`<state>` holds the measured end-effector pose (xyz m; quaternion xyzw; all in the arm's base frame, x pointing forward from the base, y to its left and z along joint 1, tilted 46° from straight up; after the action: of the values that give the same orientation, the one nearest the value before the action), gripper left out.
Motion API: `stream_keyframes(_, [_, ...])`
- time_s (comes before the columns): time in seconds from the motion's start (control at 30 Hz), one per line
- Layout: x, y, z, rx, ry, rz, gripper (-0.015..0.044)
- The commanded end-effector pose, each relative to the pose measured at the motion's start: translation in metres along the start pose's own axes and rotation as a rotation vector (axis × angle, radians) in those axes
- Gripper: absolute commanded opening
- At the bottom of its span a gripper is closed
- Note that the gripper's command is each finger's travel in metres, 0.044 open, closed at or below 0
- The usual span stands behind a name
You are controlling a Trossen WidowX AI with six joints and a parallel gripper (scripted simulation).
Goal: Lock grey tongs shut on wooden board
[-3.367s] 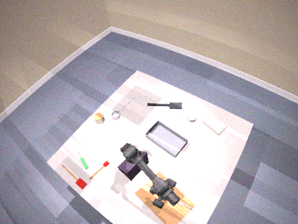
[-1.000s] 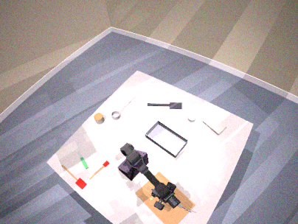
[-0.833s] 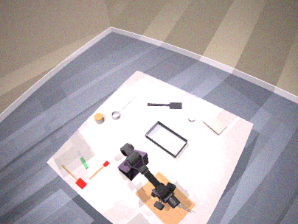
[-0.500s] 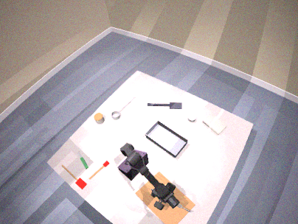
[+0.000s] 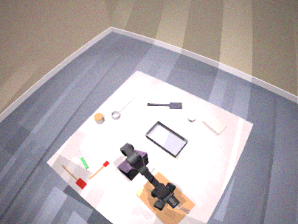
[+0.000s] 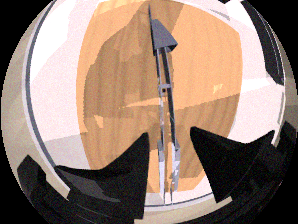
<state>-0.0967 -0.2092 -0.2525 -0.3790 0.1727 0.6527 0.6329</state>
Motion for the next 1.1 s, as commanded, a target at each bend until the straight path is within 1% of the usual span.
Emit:
stream_keyframes(0.0, [0.000,0.000,0.000,0.000,0.000,0.000,0.0296])
stream_keyframes(0.17, [0.000,0.000,0.000,0.000,0.000,0.000,0.0427])
stream_keyframes(0.2, [0.000,0.000,0.000,0.000,0.000,0.000,0.0440])
stream_keyframes(0.33, [-0.004,-0.001,0.003,-0.003,0.000,-0.001,0.0440])
stream_keyframes(0.43, [-0.021,-0.006,0.015,-0.004,0.000,-0.001,0.0440])
stream_keyframes(0.67, [-0.078,-0.034,0.072,-0.005,-0.003,-0.001,0.0440])
stream_keyframes(0.83, [-0.106,-0.059,0.119,-0.006,-0.005,0.000,0.0440])
stream_keyframes(0.9, [-0.111,-0.066,0.131,-0.007,-0.006,0.000,0.0440])
stream_keyframes(1.07, [-0.111,-0.067,0.133,-0.007,-0.006,0.000,0.0440])
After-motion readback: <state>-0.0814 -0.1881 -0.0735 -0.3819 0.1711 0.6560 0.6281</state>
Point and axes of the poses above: the point midway between the two fingers, 35 mm back from their tips, its own x axis out along the fingers, its own y axis across the jaws, z = x × y, the point moved 3 cm from there along -x, back along the fingers, and after that the axes turned 13 degrees about -x, right-handed, at the moved point
